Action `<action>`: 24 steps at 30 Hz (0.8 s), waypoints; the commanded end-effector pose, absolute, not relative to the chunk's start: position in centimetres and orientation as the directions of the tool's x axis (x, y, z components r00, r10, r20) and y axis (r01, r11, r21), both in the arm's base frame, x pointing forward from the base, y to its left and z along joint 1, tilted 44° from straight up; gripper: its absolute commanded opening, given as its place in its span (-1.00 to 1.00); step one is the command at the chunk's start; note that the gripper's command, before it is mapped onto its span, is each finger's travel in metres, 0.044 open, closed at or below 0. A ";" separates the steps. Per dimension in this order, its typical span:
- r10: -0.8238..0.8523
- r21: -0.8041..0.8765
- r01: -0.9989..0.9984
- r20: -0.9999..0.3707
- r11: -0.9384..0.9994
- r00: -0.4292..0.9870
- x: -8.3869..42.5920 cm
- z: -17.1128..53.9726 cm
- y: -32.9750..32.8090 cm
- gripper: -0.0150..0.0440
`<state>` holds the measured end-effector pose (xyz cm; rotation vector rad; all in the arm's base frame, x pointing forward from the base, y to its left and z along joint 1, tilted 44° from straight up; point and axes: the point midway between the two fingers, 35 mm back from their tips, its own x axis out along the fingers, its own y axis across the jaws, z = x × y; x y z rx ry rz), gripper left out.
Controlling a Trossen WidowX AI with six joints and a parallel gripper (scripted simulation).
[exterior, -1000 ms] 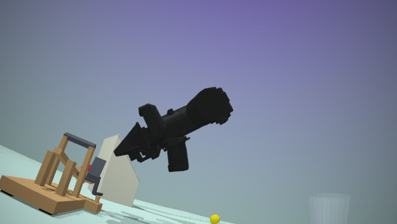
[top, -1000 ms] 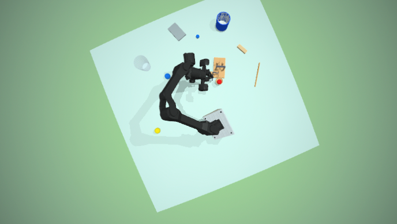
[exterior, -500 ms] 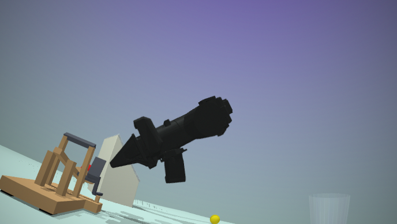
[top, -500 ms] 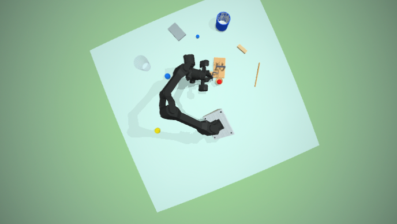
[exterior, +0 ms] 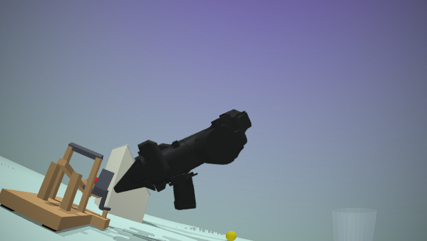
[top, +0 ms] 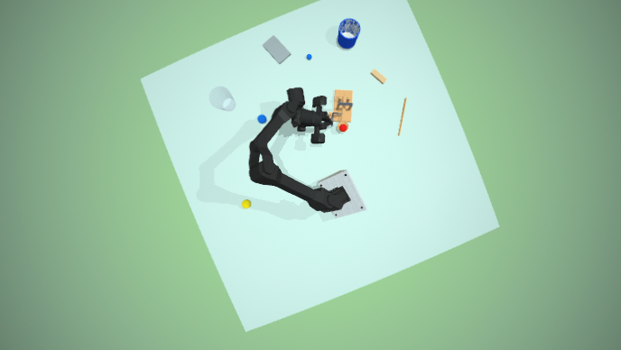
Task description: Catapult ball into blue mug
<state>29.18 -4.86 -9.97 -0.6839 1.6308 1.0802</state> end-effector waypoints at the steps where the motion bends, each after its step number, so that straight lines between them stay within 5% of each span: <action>1: 0.078 0.325 -0.838 -0.943 0.438 -0.325 29.0 -10.6 -4.2 -0.49; 24: 0.080 0.328 -0.837 -0.942 0.437 -0.327 29.0 -14.2 -0.9 -0.49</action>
